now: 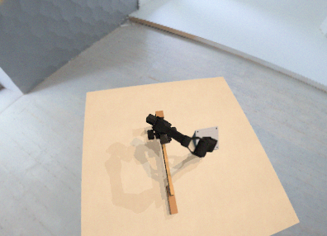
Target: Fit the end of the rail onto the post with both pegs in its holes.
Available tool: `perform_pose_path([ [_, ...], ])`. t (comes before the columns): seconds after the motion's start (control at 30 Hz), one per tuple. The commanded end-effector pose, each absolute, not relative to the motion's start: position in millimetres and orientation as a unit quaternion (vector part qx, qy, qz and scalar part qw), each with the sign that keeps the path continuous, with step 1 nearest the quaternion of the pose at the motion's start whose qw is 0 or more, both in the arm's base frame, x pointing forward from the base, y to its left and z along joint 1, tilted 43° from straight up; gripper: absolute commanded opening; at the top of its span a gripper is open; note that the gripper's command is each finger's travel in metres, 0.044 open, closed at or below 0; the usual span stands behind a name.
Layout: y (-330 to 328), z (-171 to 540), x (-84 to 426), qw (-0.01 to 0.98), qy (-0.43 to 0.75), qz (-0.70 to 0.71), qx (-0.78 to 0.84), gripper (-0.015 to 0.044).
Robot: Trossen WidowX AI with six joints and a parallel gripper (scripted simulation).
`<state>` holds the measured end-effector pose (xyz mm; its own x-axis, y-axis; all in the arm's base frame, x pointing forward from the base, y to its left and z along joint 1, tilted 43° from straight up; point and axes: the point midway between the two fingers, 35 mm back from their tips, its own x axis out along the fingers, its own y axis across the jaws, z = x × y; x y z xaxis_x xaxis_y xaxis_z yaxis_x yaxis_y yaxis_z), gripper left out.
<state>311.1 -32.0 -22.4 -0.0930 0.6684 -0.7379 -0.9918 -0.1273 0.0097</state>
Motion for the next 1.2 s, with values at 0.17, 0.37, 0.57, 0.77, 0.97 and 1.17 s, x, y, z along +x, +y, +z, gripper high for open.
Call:
perform_pose_path([
  [0.17, -36.8, -25.3, 312.1, 0.604, 0.27, 0.687, -0.301, 0.0],
  [0.37, -37.9, -26.7, 312.2, 0.604, 0.27, 0.687, -0.301, 0.0],
  [0.57, -39.1, -27.9, 312.4, 0.604, 0.27, 0.687, -0.301, 0.0],
  [0.77, -40.6, -28.8, 312.6, 0.604, 0.27, 0.687, -0.301, 0.0],
  [0.97, -42.3, -29.7, 312.8, 0.604, 0.27, 0.687, -0.301, 0.0],
  [1.17, -43.8, -30.9, 313.0, 0.604, 0.27, 0.687, -0.301, 0.0],
])
